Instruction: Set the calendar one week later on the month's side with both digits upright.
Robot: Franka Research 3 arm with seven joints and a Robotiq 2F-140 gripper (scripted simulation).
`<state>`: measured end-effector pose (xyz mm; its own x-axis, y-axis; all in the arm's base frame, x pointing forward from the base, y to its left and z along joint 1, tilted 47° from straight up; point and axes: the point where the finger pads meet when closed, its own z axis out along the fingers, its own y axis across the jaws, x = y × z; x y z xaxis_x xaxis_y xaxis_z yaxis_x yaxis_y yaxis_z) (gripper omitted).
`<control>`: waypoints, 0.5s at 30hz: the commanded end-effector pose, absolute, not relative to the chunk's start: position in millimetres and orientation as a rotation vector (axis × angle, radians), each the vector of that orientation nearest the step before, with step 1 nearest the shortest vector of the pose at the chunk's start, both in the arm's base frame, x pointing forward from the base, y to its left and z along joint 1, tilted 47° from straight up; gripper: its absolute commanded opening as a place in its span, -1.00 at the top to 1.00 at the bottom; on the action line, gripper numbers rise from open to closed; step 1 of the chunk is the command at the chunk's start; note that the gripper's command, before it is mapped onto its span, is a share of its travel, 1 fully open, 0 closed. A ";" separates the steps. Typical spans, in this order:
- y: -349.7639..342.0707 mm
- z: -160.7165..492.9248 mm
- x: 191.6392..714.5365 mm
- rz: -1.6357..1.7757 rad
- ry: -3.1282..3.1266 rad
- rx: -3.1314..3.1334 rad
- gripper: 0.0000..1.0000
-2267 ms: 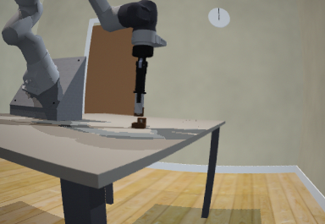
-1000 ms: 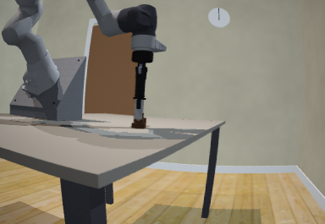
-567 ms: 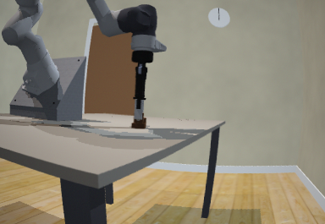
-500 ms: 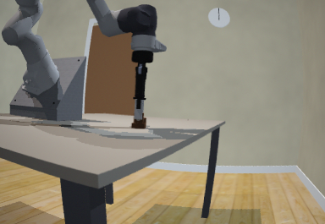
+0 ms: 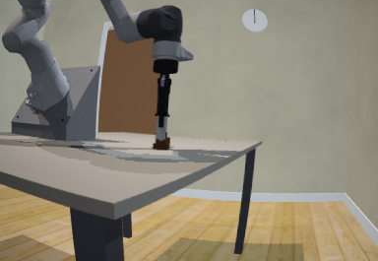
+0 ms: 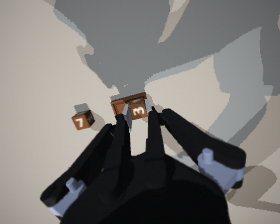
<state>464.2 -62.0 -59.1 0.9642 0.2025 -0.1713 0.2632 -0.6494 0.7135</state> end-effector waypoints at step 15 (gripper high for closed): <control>-67.7 -64.5 465.2 -0.092 0.317 2.299 0.66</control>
